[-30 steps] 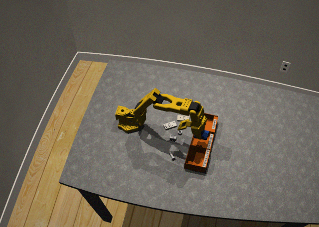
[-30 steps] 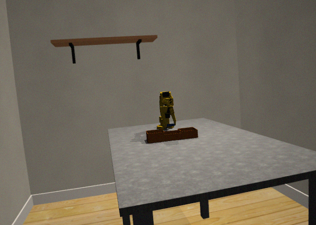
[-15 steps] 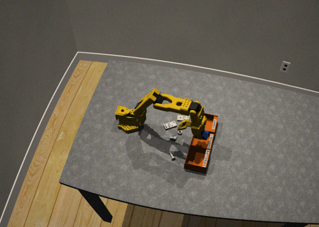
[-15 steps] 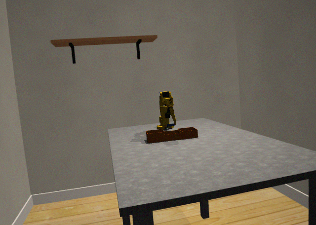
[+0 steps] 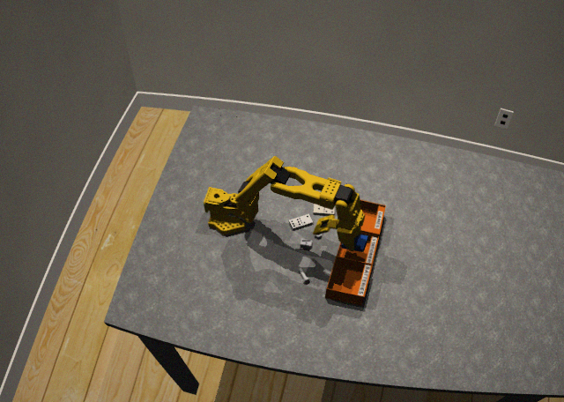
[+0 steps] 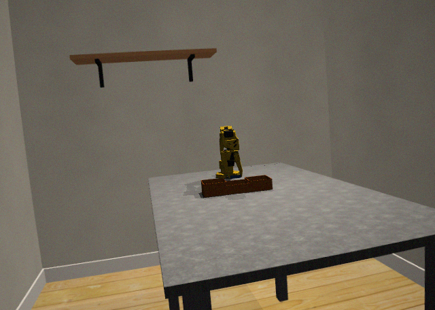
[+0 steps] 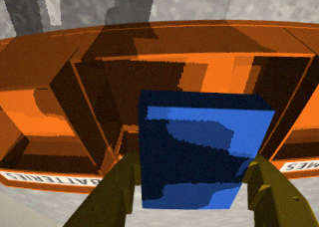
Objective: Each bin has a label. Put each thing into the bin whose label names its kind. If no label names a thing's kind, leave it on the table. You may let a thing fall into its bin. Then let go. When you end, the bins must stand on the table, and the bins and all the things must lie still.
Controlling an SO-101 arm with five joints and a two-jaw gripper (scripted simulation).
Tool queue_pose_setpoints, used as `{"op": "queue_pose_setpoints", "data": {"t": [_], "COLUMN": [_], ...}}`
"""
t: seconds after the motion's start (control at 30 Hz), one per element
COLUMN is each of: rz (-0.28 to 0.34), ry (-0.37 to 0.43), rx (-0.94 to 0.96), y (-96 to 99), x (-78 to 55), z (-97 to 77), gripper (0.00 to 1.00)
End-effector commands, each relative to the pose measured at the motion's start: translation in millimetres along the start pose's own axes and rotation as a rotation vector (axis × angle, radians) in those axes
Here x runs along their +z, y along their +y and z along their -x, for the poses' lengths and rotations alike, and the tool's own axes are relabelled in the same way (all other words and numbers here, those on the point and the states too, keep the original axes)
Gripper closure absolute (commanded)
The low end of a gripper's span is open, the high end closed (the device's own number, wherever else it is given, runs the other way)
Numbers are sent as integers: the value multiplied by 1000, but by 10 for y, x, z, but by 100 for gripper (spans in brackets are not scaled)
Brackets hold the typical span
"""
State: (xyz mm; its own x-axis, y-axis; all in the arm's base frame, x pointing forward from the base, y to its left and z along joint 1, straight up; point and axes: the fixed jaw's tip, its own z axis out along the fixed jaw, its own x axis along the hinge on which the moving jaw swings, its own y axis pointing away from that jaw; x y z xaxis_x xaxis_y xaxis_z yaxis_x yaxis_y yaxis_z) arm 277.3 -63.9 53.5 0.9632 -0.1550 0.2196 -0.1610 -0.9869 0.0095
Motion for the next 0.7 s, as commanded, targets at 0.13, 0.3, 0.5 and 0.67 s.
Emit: {"op": "queue_pose_setpoints", "data": {"t": [0.13,0.3,0.5,0.67], "rz": [4,4,4,4], "ry": [77,77,77,77], "rx": [2,2,2,2], "y": [24,24,24,24], "x": [-109,-108,-93,-53], "z": [-90,-90,-88,-83], "gripper": [100,100,100,100]}}
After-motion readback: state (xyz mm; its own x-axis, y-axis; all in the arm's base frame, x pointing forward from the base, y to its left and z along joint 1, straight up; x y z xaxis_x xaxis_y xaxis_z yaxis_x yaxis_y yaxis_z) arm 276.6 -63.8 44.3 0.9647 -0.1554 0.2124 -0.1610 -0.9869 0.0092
